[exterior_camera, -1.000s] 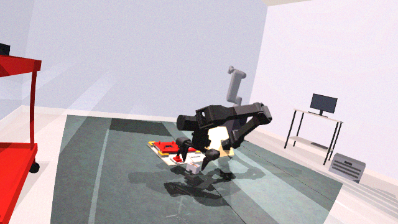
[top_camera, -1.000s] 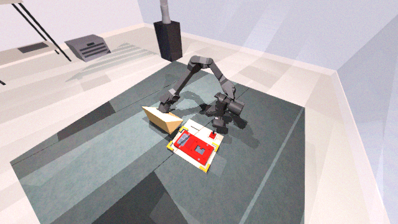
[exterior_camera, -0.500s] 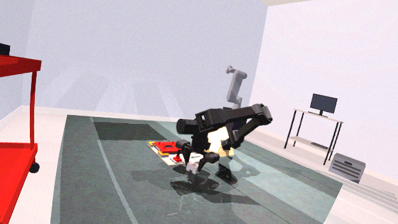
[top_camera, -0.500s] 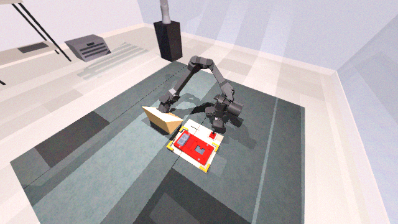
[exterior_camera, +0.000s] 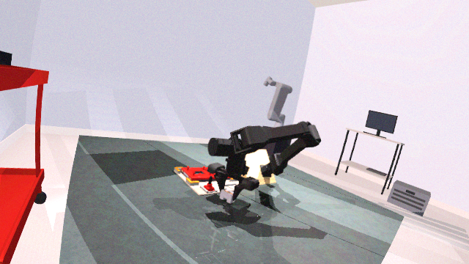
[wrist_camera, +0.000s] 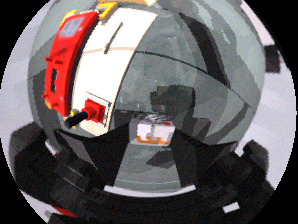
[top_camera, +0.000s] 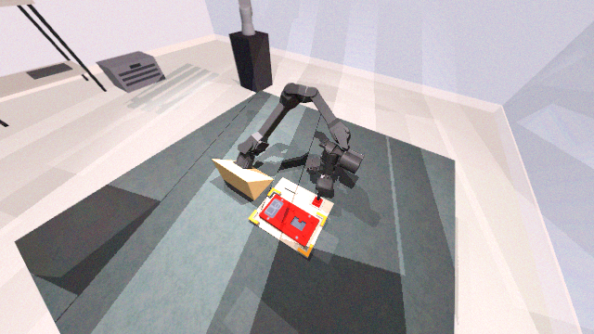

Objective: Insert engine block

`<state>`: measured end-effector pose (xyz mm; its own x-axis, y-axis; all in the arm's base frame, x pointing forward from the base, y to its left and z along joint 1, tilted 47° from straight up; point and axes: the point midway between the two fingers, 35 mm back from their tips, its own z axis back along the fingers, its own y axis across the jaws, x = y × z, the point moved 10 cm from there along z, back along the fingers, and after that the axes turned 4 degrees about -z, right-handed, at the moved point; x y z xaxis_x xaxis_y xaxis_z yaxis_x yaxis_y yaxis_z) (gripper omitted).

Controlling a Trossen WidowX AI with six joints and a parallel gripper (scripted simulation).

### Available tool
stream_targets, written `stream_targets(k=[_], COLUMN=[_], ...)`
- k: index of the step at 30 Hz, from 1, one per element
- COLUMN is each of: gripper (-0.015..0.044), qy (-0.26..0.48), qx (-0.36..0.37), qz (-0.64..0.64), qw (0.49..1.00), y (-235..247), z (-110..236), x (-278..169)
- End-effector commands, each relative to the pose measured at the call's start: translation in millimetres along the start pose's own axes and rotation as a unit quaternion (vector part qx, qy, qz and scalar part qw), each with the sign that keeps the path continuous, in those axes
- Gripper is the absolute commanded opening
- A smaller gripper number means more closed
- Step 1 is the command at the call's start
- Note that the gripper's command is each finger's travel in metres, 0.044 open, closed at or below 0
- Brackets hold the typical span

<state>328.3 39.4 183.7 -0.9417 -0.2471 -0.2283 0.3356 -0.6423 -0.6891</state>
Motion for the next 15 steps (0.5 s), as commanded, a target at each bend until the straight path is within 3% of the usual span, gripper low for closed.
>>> stream_targets(k=[1,15], gripper=[0.0000,0.0000], qy=[0.007,0.017], qx=[0.002,0.008], qz=[-0.002,-0.022], qw=[1.000,1.000], y=[1,1], z=[14,60], x=[-1,2])
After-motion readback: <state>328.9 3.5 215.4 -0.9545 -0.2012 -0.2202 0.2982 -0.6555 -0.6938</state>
